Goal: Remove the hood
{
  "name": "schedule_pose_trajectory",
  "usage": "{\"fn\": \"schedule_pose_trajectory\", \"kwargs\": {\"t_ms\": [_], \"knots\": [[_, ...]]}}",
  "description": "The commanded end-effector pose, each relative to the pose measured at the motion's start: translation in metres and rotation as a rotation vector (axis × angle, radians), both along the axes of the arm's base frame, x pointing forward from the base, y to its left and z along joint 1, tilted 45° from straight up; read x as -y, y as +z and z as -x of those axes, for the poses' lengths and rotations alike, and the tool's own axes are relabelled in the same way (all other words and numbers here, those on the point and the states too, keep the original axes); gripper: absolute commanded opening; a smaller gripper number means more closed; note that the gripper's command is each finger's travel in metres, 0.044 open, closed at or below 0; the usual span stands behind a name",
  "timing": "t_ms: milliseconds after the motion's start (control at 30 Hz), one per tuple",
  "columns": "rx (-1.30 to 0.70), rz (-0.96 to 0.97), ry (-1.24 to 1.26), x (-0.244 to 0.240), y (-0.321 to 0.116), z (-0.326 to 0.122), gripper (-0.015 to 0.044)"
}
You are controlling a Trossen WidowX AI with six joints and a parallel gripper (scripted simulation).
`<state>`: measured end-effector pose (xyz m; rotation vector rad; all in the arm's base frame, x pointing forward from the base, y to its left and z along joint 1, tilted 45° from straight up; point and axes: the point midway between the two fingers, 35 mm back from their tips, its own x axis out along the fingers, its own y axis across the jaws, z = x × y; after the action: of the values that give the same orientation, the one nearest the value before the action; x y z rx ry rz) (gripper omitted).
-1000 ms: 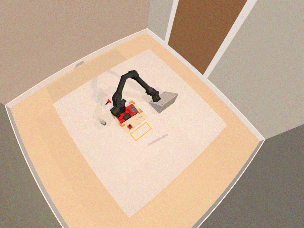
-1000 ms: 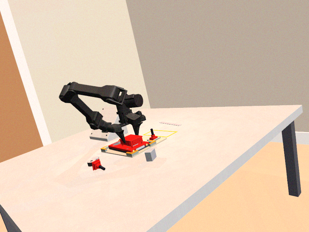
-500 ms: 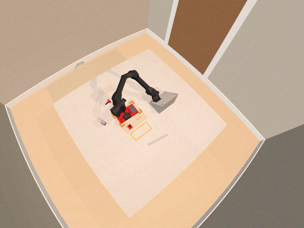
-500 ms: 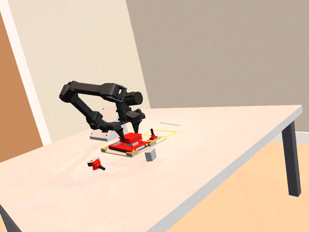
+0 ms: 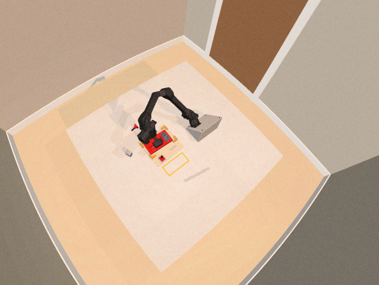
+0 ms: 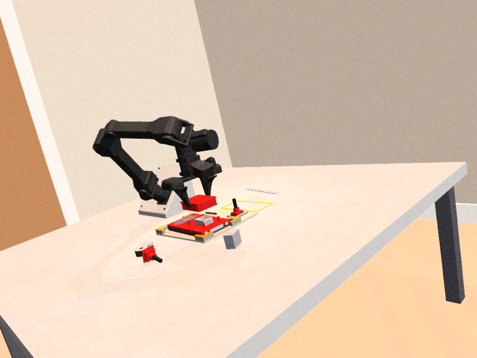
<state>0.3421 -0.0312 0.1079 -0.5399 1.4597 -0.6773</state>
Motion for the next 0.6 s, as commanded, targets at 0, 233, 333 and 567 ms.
{"fn": "schedule_pose_trajectory", "kwargs": {"t_ms": [0,233,333,567], "knots": [[0.004,-0.005,0.002,-0.012,0.010,-0.001,0.0000],[0.003,-0.014,0.008,-0.034,-0.016,-0.005,0.0000],[0.003,-0.021,0.010,-0.053,-0.031,-0.005,0.0000],[0.003,-0.030,0.011,-0.095,-0.066,-0.001,0.0000]]}}
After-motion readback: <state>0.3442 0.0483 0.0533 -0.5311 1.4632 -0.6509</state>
